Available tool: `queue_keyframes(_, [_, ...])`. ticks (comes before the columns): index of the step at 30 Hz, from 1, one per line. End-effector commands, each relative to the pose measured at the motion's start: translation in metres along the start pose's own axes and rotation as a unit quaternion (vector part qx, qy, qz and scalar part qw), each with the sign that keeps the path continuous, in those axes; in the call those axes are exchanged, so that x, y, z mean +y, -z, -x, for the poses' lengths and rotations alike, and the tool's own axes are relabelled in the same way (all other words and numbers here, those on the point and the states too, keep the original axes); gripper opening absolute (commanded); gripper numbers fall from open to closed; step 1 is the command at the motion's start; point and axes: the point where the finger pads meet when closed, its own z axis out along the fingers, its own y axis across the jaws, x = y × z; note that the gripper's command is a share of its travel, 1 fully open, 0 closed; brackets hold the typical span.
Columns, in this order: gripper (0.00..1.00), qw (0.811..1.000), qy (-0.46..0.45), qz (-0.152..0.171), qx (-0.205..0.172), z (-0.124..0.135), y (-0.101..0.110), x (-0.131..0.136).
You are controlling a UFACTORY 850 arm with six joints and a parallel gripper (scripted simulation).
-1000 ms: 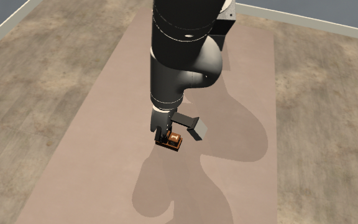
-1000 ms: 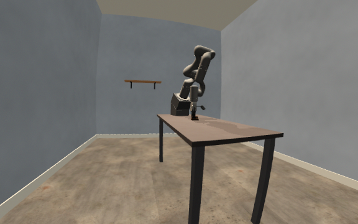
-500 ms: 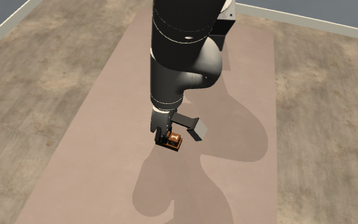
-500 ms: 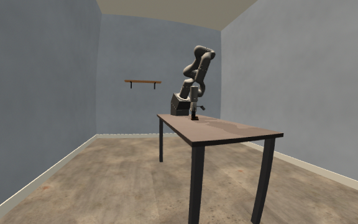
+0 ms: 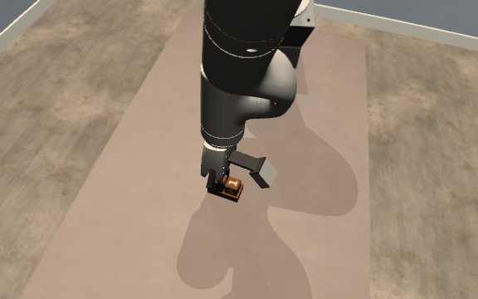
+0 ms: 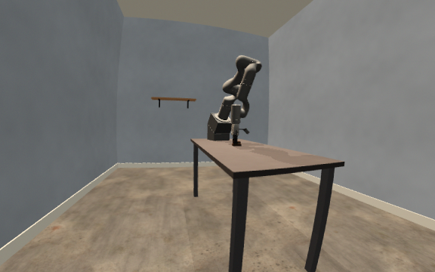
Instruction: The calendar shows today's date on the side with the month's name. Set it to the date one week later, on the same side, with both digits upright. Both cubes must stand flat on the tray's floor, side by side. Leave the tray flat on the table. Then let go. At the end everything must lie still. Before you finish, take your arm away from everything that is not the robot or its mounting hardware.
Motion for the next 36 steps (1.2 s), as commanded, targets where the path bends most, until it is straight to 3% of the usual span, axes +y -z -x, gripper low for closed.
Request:
queue_keyframes(1, [0.27, 1.0, 0.0, 0.0, 0.0, 0.0, 0.0002, 0.0004])
queue_keyframes(32, [0.27, 1.0, 0.0, 0.0, 0.0, 0.0, 0.0002, 0.0004])
queue_keyframes(33, [0.31, 1.0, 0.0, 0.0, 0.0, 0.0, 0.0002, 0.0004])
queue_keyframes(36, [0.31, 1.0, 0.0, 0.0, 0.0, 0.0, 0.0002, 0.0004])
